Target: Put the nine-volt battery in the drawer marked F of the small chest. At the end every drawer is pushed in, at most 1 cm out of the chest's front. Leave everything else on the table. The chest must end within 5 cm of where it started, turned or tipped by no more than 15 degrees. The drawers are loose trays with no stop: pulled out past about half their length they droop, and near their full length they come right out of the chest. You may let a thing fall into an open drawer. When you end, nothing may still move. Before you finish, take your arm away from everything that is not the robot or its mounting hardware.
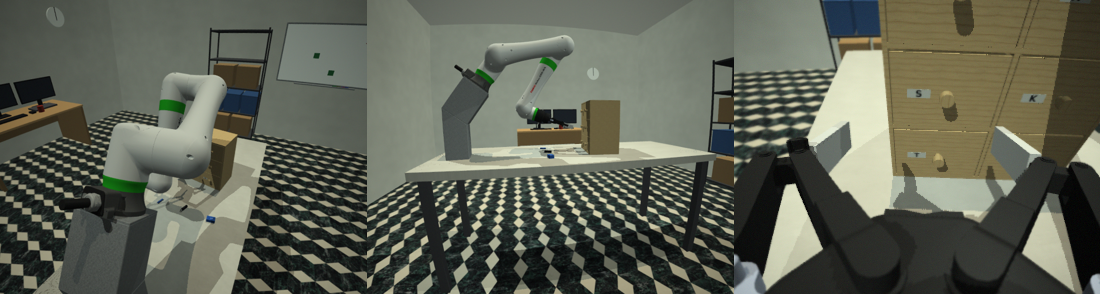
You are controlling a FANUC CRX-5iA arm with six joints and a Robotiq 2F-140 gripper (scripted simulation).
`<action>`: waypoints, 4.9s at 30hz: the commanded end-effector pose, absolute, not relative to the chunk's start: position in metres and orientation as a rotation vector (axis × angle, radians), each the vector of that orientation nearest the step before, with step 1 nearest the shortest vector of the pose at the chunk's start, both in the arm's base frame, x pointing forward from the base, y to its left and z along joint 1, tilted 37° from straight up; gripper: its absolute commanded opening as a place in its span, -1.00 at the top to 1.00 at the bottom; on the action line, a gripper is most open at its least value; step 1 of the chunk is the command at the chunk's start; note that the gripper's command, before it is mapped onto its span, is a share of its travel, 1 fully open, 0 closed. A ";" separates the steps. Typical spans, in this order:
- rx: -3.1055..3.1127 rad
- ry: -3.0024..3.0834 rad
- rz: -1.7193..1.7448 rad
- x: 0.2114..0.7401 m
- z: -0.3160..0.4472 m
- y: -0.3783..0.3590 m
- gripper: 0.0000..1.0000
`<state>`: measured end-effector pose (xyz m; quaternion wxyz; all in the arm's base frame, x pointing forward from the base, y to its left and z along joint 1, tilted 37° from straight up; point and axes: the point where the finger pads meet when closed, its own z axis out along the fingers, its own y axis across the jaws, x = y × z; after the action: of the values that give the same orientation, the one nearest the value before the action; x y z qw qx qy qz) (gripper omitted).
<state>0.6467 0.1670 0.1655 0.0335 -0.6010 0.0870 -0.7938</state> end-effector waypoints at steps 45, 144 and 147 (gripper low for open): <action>-2.246 0.242 -2.040 0.604 0.172 0.168 -1.00; -2.838 0.156 -0.916 0.506 0.187 0.170 -1.00; -2.839 0.156 -0.916 0.506 0.187 0.170 -1.00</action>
<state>0.5056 0.1703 0.1873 0.0773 -0.9474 0.0522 -0.3061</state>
